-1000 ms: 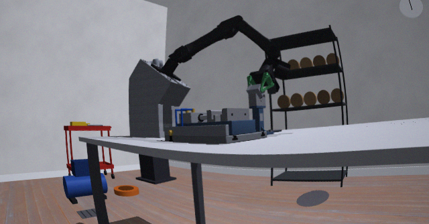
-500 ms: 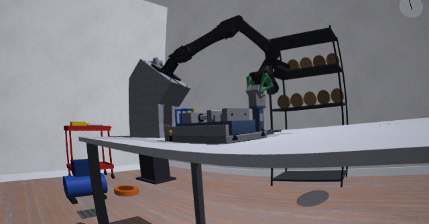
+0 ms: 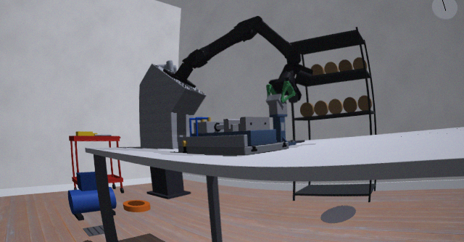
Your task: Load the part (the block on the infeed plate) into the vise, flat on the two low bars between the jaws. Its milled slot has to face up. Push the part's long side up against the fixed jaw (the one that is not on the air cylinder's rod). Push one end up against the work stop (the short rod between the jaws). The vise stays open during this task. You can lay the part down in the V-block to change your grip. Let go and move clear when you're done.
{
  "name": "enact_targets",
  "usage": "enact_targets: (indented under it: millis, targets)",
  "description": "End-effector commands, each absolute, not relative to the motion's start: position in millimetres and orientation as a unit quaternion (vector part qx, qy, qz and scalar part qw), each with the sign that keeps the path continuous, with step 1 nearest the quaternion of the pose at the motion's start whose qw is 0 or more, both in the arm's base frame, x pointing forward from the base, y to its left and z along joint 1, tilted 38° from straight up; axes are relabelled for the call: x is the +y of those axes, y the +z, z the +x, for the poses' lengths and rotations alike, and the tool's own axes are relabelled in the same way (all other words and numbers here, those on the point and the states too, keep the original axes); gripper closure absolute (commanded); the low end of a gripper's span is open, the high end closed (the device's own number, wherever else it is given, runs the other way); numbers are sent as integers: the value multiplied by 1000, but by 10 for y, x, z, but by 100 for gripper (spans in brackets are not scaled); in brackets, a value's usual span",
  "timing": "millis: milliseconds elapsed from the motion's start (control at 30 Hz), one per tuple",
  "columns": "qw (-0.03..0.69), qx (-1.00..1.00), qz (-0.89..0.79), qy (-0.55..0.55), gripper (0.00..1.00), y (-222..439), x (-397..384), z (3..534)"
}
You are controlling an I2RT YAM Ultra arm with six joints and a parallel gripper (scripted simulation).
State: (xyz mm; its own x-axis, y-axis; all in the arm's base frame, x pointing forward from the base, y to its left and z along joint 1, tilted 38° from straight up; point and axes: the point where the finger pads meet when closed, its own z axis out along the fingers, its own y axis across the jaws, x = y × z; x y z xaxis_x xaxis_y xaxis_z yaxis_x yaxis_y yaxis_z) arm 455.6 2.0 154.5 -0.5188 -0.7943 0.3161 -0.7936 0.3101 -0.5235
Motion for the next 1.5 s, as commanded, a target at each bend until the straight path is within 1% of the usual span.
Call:
enact_targets:
  millis: [0, 467, 1467]
  targets:
    - [20, 810, -485, -328, 100, 1723, -61, 4515]
    - [58, 808, -501, -305, 100, 1724, -61, 4515]
    - [197, 785, -546, -217, 100, 1725, -62, 4513]
